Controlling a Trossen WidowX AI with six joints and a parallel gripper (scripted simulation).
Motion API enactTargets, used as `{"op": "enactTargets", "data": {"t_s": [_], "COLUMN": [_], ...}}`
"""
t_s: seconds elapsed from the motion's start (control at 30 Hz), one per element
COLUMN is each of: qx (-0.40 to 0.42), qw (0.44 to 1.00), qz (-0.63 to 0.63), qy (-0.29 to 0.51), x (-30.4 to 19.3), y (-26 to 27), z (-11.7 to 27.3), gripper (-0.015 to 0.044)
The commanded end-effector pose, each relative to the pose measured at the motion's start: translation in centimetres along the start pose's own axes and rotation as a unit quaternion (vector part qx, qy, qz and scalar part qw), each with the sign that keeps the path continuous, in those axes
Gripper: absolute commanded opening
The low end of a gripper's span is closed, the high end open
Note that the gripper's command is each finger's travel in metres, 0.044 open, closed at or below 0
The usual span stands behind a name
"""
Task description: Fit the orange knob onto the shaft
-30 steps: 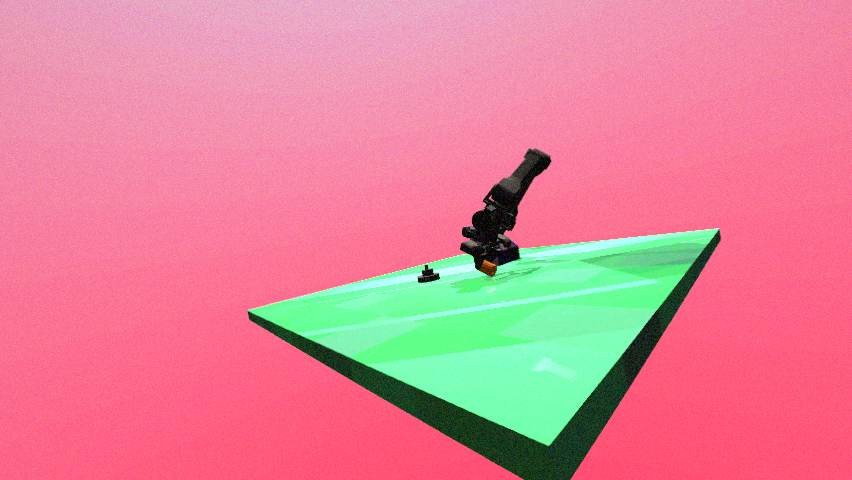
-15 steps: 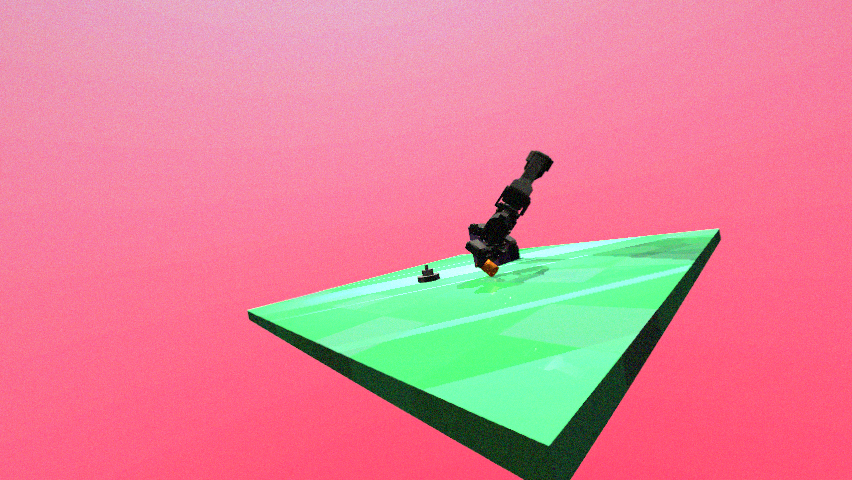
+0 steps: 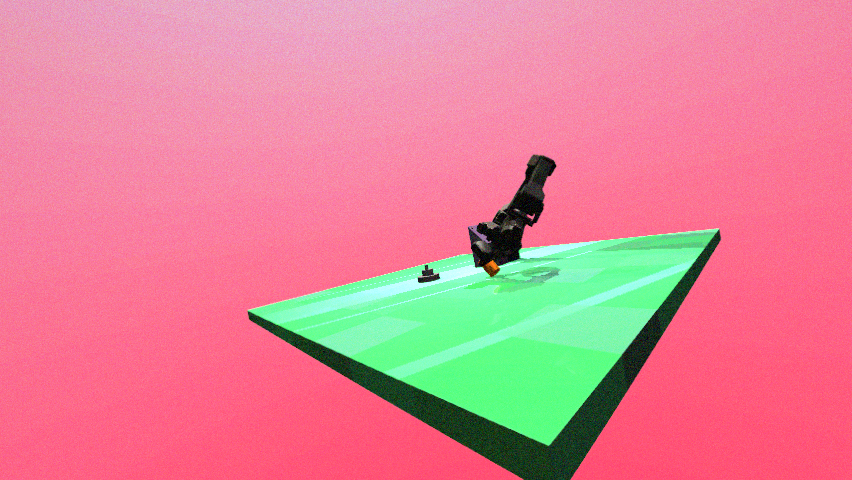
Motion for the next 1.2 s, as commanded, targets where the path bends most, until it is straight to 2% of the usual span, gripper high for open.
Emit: {"op": "enactTargets", "data": {"t_s": [0.0,0.73,1.17], "qx": [0.006,0.023,0.02], "qw": [0.999,0.983,0.988], "qz": [-0.001,-0.001,-0.001], "qy": [-0.033,-0.181,-0.153], "x": [-0.5,-2.7,-2.6], "y": [0.0,-0.3,-0.3], "z": [0.4,1.4,1.9], "gripper": [0.0179,0.0179,0.0179]}}
Point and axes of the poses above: the point midway between the two fingers, 35 mm back from their tips, its own z axis back along the fingers, its own y axis across the jaws, x = y × z, the point moved 2 cm from there along z, back along the fingers, and after that the axes turned 7 degrees about -z, right-handed, at the moved point
